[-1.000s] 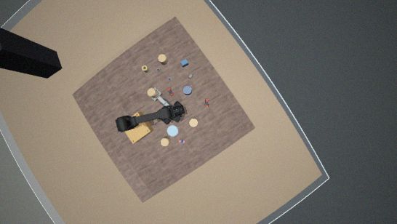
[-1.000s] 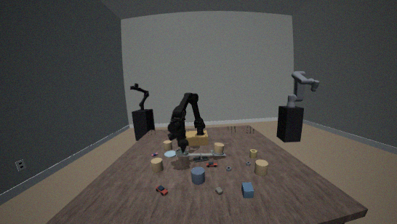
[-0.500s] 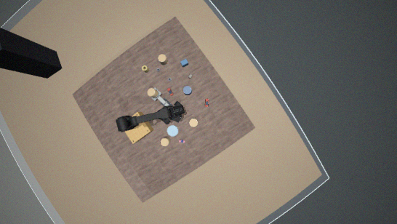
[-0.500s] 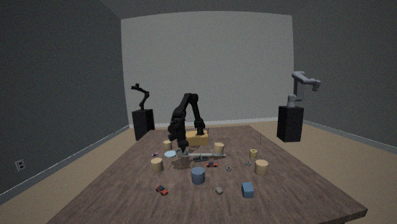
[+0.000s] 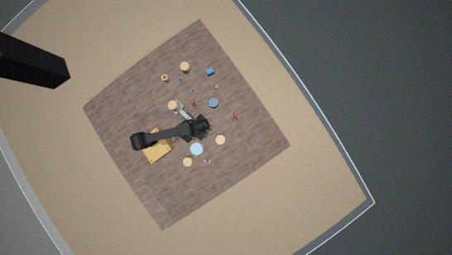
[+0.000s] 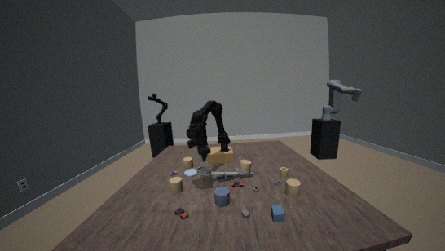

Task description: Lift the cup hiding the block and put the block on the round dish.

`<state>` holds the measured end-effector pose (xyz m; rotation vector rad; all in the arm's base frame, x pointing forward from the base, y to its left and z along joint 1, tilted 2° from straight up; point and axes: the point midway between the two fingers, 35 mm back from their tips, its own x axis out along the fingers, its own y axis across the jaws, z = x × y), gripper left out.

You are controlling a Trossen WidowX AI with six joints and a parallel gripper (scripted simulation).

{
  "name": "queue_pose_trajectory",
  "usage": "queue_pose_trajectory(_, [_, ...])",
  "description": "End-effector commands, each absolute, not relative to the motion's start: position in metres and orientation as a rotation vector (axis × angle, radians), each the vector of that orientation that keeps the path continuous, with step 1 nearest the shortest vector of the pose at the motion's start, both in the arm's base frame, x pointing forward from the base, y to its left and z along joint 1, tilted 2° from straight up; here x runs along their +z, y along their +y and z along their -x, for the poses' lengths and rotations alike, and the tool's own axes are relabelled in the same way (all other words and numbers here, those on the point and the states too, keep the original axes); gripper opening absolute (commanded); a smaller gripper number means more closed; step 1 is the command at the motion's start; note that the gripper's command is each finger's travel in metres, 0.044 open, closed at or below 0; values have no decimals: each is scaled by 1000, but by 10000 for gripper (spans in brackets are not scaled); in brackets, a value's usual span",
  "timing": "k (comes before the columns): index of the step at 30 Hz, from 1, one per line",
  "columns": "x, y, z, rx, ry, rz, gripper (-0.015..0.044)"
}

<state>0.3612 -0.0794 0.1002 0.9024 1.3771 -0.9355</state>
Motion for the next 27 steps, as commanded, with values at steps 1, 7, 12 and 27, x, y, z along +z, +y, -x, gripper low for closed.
queue_pose_trajectory(1, [128,-79,-360,-932,1357,-909,0])
queue_pose_trajectory(7, [132,-79,-360,-932,1357,-909,0])
queue_pose_trajectory(12, [118,-102,-351,-934,1356,-908,0])
queue_pose_trajectory(27, [69,-171,-305,-939,1355,-902,0])
